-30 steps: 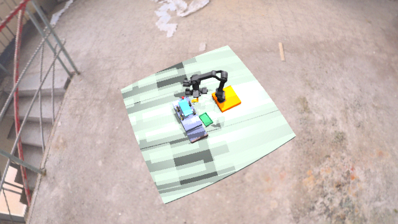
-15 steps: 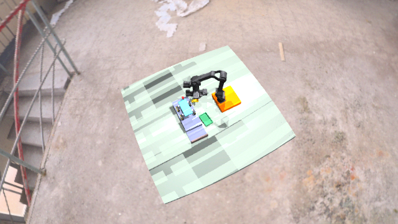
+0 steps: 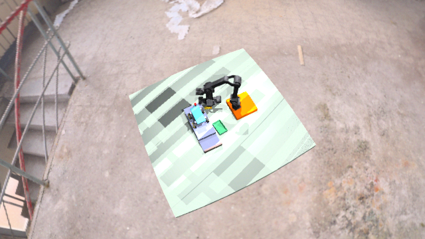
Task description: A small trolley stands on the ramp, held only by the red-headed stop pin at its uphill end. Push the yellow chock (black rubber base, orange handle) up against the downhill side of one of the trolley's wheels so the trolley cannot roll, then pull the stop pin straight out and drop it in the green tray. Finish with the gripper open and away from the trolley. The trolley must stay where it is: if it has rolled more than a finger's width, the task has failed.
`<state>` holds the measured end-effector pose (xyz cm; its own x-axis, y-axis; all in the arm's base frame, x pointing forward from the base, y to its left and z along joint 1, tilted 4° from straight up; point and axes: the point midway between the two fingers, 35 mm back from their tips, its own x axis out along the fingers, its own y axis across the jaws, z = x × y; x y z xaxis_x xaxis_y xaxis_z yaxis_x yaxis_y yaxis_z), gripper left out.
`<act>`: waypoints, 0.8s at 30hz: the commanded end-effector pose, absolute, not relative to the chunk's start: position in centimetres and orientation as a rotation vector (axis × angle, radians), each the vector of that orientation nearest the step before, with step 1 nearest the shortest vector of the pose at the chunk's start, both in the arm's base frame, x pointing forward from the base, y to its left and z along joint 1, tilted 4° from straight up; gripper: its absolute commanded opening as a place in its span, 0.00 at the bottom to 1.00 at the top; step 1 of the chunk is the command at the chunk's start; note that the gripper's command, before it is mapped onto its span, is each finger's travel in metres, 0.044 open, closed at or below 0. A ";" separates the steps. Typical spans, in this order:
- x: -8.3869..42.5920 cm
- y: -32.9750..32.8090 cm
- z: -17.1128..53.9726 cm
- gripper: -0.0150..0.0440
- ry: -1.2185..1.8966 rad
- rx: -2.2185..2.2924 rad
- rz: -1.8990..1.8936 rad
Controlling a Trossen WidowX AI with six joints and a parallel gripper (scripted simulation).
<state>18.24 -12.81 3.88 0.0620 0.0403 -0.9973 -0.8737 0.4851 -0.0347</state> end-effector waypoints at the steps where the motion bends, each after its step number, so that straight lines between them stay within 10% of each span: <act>1: 18.1 -12.7 3.0 0.58 1.344 -0.804 0.828; 24: 18.2 -12.7 3.6 0.25 1.337 -0.811 0.826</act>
